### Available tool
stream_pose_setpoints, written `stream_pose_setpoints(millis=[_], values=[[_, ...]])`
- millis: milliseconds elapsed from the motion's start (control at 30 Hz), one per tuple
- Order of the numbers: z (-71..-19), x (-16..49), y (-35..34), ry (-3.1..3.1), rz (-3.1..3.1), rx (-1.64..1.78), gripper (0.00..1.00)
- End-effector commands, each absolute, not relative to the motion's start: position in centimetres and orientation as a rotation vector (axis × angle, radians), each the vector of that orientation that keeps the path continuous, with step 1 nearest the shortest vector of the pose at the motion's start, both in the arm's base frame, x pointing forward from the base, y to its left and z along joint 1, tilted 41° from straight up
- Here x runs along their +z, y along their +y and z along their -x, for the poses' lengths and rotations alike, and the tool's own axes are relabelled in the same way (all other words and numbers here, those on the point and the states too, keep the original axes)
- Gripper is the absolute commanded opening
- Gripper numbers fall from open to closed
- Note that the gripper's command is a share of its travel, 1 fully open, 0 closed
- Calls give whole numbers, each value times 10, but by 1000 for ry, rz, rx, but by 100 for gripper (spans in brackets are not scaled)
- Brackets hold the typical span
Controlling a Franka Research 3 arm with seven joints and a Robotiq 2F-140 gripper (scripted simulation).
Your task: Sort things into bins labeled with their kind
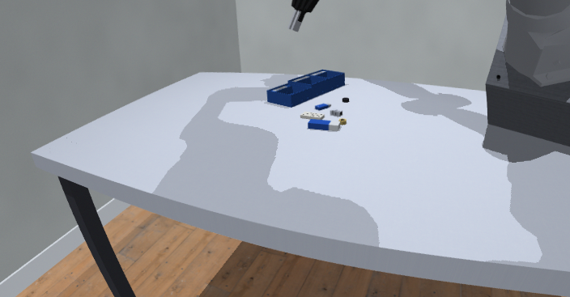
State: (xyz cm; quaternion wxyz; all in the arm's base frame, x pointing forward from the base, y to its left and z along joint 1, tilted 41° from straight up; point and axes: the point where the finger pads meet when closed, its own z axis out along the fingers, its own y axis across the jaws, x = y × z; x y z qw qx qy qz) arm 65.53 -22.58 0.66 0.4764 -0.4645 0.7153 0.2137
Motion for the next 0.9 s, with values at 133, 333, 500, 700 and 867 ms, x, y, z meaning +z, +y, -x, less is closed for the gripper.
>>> stream_pose_setpoints(millis=[133,333,500,700,867], values=[[-642,12,-213,1664,1373,388,5],[-638,17,-207,1622,1470,344,5],[-629,25,-197,1573,1577,305,5],[-620,34,-188,1507,1692,258,5],[-616,39,-183,1447,1776,214,5]])
